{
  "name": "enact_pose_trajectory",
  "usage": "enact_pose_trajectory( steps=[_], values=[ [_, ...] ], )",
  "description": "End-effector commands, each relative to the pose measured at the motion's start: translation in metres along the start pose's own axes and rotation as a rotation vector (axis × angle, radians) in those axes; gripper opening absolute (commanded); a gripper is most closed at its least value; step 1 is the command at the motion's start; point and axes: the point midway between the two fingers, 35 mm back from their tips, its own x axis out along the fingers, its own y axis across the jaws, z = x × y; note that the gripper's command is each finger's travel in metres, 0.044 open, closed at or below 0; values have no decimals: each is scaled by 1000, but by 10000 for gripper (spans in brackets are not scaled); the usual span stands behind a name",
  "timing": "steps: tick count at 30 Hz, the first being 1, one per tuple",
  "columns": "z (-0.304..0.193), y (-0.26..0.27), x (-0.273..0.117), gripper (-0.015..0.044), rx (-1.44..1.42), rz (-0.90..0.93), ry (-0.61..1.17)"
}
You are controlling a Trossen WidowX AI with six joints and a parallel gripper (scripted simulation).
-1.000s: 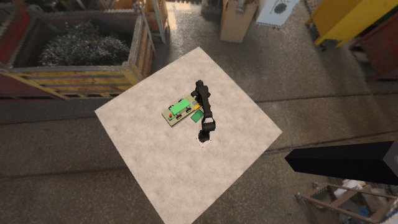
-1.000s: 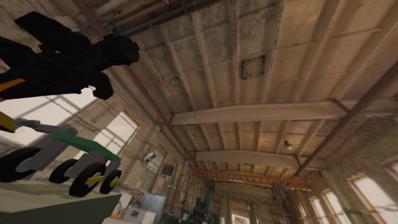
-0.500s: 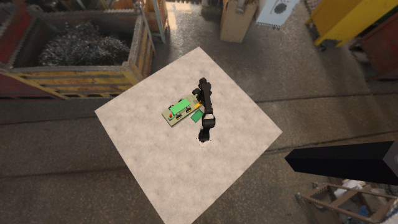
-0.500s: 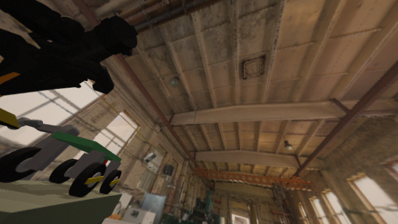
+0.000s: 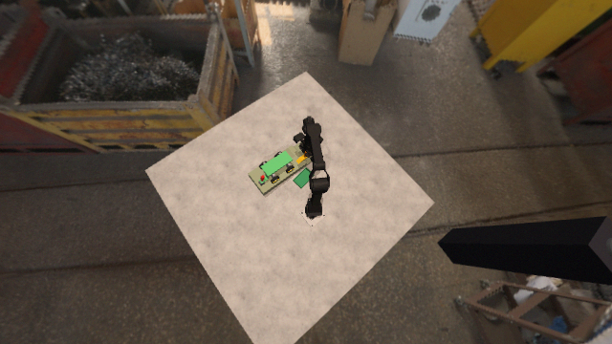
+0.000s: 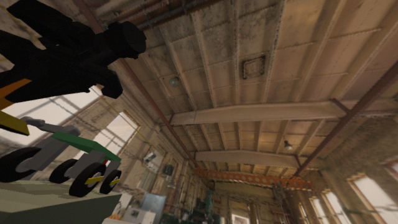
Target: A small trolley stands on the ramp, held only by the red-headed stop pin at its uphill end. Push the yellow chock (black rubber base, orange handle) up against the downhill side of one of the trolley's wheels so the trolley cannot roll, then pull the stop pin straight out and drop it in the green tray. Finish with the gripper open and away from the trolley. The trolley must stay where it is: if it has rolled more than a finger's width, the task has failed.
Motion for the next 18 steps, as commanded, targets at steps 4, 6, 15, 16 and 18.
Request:
enact_pose_trajectory(
  steps=[4, 6, 15, 16, 18],
  values=[
    [0, 1, 17, 0, 4, 1, 3],
    [0, 1, 21, 0, 4, 1, 3],
    [0, 1, 43, 0, 4, 1, 3],
    [0, 1, 45, 0, 4, 1, 3],
    [0, 1, 50, 0, 4, 1, 3]
  ],
)
